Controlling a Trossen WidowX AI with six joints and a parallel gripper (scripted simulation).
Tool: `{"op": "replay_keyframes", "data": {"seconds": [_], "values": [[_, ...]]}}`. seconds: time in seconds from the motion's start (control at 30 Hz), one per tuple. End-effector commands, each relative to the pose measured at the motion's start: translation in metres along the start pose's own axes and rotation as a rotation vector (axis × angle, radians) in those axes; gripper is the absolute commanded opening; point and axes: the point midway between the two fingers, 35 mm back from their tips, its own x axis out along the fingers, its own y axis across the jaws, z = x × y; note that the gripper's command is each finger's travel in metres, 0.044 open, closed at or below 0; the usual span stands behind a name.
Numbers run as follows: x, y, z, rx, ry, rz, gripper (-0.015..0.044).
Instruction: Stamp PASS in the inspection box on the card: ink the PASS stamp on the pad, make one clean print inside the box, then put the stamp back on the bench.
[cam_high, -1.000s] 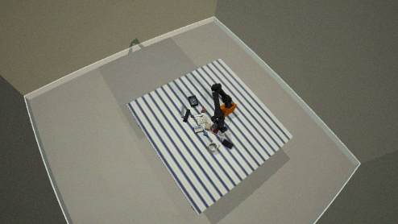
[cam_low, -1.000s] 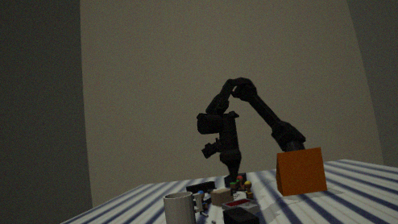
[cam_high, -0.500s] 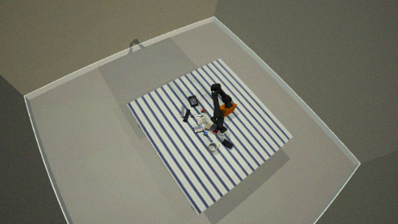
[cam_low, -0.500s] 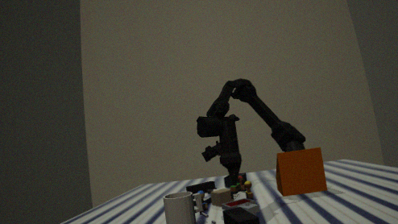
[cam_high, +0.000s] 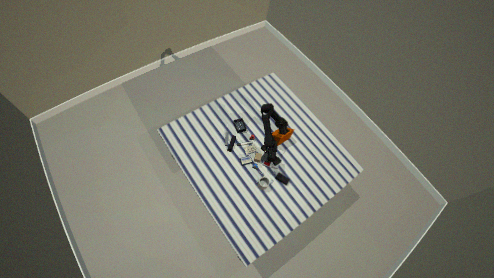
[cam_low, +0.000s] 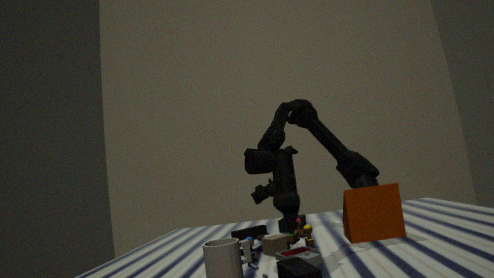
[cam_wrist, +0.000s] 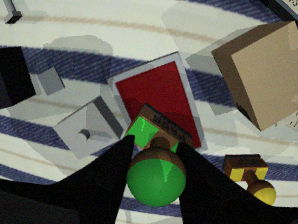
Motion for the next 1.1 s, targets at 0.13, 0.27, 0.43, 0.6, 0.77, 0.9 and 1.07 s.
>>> {"op": "replay_keyframes", "data": {"seconds": [0.13,0.27,0.43,0.6,0.77,0.9,1.07], "values": [[0.006,-0.001,-0.001,-0.003,0.005,0.014,0.0],[0.008,-0.002,-0.001,-0.003,0.005,0.021,0.0],[0.012,-0.002,-0.001,-0.002,0.005,0.029,0.0],[0.015,-0.003,-0.001,-0.001,0.005,0.037,0.0],[0.018,-0.004,-0.001,0.0,0.004,0.044,0.0],[0.02,-0.005,-0.002,0.0,0.004,0.05,0.0],[0.023,-0.005,-0.002,0.001,0.003,0.056,0.0]]}}
